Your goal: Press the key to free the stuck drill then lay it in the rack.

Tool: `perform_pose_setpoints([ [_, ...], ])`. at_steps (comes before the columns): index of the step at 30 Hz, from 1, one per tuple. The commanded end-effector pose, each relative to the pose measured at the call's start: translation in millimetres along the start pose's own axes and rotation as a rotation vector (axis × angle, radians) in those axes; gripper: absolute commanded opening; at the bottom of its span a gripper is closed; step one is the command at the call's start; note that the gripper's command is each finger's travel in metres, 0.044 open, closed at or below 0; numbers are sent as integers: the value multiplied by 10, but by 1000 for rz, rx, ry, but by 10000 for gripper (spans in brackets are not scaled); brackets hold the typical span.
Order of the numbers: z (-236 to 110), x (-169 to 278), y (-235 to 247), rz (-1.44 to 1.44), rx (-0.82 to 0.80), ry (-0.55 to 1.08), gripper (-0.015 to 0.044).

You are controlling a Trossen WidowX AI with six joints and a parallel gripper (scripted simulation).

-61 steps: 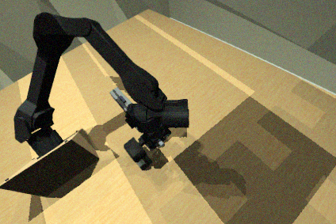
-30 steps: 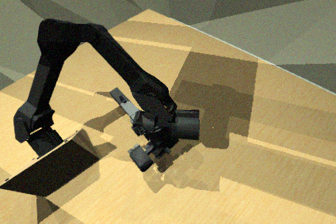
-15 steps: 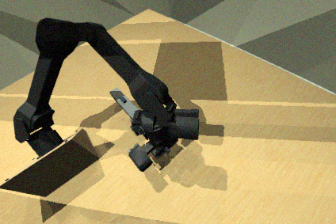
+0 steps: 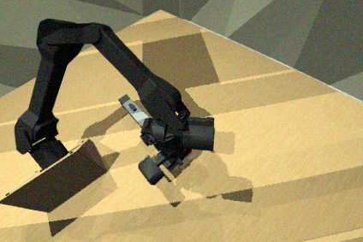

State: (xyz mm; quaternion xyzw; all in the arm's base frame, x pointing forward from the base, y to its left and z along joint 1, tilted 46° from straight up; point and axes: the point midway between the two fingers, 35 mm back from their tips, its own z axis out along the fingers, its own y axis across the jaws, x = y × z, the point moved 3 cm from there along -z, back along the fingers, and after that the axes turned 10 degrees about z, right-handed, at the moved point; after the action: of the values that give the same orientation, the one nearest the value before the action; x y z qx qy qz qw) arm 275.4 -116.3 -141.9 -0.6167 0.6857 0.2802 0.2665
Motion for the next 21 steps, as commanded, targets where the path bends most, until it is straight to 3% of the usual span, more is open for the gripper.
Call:
perform_pose_setpoints([
  [1, -33, -4, -3, -5, 0, 6, 0],
  [21, -92, -8, 7, -5, 0, 6, 0],
])
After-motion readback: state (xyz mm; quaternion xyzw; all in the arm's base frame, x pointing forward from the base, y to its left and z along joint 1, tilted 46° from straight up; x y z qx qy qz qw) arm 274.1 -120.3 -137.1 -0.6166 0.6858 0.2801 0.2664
